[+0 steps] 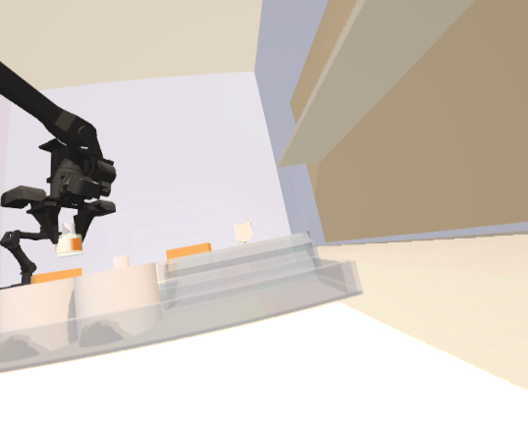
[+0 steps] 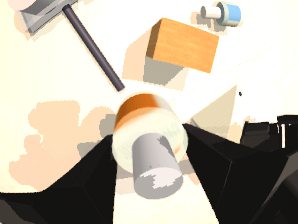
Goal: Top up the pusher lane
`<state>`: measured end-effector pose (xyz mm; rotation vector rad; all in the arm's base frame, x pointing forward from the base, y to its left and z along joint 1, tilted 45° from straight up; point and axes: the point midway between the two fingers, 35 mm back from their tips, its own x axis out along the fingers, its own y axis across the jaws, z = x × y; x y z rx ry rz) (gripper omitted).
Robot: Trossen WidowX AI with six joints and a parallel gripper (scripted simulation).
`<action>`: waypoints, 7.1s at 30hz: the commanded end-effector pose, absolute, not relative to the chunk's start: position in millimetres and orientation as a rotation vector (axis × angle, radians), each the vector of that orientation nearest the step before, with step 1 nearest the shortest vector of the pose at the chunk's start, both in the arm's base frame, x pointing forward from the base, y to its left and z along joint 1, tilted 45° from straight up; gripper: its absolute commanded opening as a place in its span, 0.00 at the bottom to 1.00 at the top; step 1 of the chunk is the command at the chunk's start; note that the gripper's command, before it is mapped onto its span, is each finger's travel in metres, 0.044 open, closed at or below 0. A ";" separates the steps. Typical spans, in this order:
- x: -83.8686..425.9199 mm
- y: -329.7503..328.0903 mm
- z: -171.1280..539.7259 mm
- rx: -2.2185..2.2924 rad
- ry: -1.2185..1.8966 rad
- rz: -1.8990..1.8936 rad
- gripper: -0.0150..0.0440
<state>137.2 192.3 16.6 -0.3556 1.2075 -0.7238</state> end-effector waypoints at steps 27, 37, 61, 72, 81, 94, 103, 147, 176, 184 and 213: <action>264.7 97.7 75.3 -0.610 1.310 -0.541 0.25; 270.6 84.8 72.8 -0.626 1.313 -0.537 0.25; 279.3 74.2 62.0 -0.626 1.312 -0.537 0.25; 284.4 74.8 62.6 -0.626 1.312 -0.537 0.25; 288.6 75.2 63.1 -0.626 1.312 -0.537 0.25; 294.6 75.8 64.0 -0.626 1.312 -0.537 0.25; 298.8 76.2 64.7 -0.626 1.312 -0.537 0.25; 318.6 78.3 70.0 -0.625 1.310 -0.537 0.25; 329.9 81.4 75.9 -0.625 1.309 -0.538 0.25; 330.1 81.5 76.1 -0.625 1.309 -0.538 0.25; 330.6 79.7 74.2 -0.625 1.309 -0.538 0.25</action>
